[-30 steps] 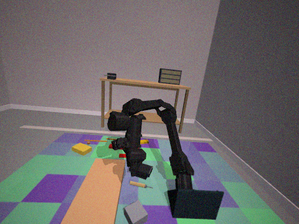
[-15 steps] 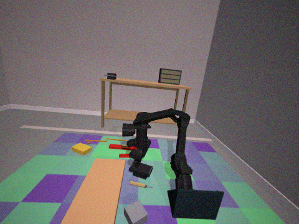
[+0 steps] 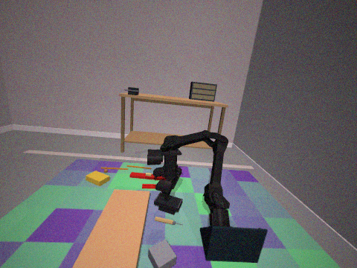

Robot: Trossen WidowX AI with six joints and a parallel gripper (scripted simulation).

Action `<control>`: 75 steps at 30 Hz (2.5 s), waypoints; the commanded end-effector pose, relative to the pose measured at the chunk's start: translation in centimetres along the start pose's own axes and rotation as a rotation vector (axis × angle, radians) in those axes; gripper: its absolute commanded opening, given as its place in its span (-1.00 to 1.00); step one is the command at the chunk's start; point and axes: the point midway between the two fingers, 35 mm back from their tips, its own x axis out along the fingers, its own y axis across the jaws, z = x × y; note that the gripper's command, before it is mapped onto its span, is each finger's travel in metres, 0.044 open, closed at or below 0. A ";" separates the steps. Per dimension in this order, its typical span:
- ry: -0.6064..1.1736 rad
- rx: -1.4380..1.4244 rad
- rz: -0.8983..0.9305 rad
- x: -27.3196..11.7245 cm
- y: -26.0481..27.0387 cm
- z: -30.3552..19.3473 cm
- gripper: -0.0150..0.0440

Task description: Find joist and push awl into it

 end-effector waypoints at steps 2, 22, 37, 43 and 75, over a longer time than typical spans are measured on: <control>0.002 -0.001 -0.003 0.7 0.1 -0.1 1.00; 0.001 0.000 -0.004 3.9 0.0 0.1 1.00; 0.000 0.000 -0.007 5.0 -0.1 0.1 0.64; 0.000 0.000 -0.007 5.0 -0.1 0.1 0.51; 0.001 -0.001 -0.005 1.5 0.1 -0.1 -0.49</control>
